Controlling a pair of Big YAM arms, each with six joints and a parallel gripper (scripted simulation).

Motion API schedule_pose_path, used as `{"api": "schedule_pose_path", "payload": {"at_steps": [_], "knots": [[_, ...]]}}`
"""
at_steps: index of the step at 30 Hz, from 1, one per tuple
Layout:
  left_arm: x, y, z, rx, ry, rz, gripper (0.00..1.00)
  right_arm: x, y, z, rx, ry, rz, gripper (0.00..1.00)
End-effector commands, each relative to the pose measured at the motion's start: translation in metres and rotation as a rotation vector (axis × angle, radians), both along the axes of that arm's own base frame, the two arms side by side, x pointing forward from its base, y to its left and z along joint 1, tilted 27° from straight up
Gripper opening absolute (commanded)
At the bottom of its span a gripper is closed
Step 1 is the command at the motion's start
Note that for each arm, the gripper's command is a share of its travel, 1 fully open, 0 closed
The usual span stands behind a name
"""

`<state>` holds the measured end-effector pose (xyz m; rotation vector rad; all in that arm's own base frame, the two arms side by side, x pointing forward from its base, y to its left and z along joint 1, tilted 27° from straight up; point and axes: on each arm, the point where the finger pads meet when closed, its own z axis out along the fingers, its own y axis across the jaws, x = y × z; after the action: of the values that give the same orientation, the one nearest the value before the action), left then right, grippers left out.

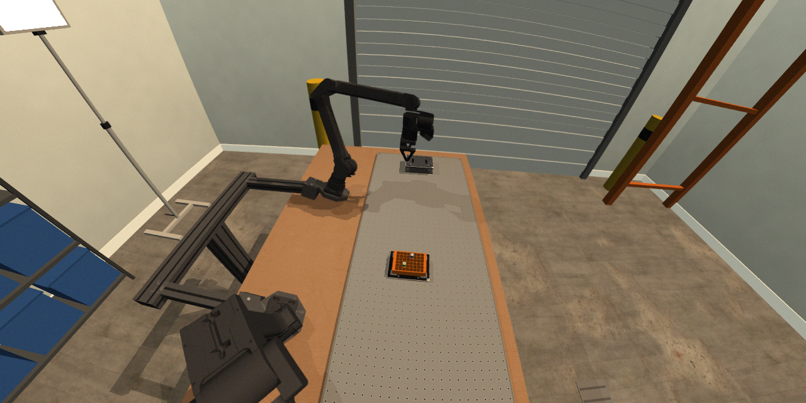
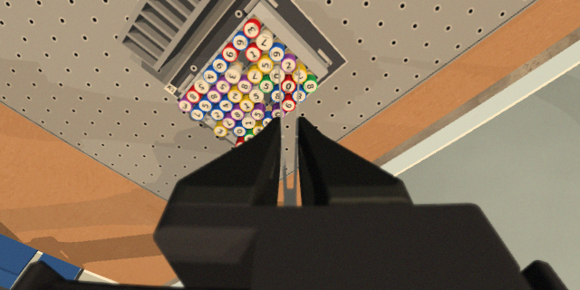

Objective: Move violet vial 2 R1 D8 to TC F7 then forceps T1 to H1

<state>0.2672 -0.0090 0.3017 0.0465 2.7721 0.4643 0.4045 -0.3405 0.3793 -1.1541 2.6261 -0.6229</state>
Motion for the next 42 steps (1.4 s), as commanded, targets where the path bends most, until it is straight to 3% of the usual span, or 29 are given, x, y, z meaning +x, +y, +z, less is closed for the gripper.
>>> {"api": "schedule_pose_path", "payload": {"at_steps": [1,23,24,42], "knots": [[0.005,-0.002,0.013,-0.01,-0.032,0.004,1.0,0.002,-0.008,-0.014,0.013,0.021,0.001,0.11],[0.005,-0.002,0.013,-0.01,-0.032,0.004,1.0,0.005,-0.009,-0.018,0.013,0.018,0.002,0.11],[0.005,-0.002,0.013,-0.01,-0.032,0.004,1.0,0.008,-0.012,-0.009,-0.004,-0.002,0.002,0.11],[0.005,-0.002,0.013,-0.01,-0.032,0.004,1.0,0.004,-0.008,-0.024,0.022,0.028,0.002,0.11]]}}
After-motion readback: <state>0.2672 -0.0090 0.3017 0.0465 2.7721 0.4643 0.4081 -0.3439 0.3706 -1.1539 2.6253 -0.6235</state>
